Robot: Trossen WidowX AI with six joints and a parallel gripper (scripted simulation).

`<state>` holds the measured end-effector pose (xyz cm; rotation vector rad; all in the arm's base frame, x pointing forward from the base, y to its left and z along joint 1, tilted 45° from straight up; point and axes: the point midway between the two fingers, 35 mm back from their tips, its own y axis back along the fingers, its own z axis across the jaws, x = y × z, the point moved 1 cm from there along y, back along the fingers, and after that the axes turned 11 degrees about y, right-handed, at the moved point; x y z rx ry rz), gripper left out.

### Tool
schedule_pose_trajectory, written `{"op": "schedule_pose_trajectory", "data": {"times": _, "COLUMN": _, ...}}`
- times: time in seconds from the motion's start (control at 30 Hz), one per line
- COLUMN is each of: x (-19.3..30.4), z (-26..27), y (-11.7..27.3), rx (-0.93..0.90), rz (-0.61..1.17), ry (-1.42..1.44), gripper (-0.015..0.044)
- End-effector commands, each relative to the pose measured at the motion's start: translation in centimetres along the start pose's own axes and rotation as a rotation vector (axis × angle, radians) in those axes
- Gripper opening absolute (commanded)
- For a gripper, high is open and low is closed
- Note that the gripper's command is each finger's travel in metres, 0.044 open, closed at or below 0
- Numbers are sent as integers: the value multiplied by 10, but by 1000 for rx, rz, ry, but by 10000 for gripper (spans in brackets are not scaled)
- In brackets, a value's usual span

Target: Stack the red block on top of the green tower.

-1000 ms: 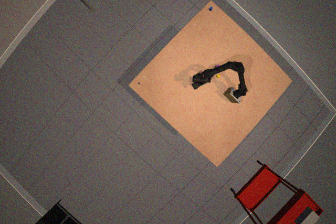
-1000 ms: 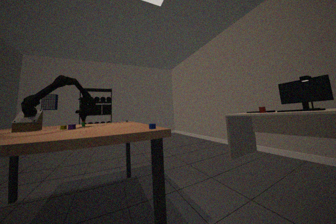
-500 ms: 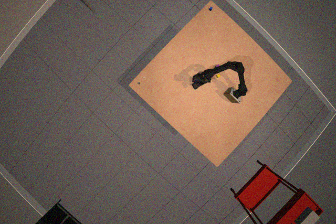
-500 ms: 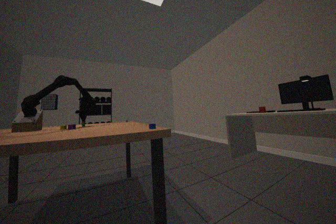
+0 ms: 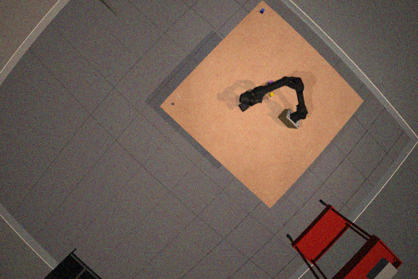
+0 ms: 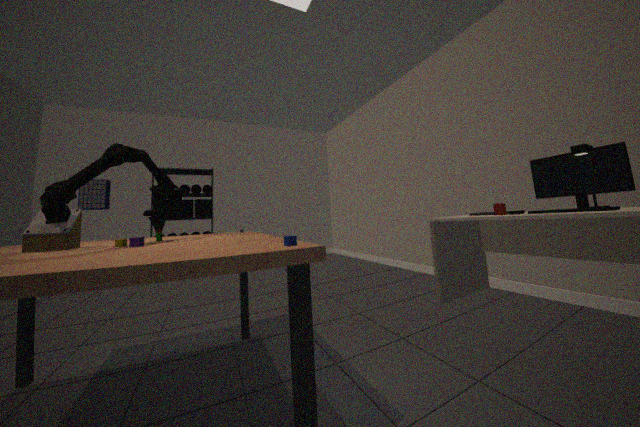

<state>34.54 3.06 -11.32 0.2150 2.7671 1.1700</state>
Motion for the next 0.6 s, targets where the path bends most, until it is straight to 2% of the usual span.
{"op": "schedule_pose_trajectory", "data": {"times": 0.0, "x": 0, "z": 0, "y": 0, "rx": -1, "rz": -2, "ry": -2, "gripper": 263}}
{"op": "schedule_pose_trajectory", "data": {"times": 0.23, "x": 0, "z": 0, "y": 0, "rx": -1, "rz": -2, "ry": -2, "gripper": 440}}
{"op": "schedule_pose_trajectory", "data": {"times": 0.57, "x": 0, "z": 0, "y": 0, "rx": -1, "rz": -2, "ry": -2, "gripper": 440}}
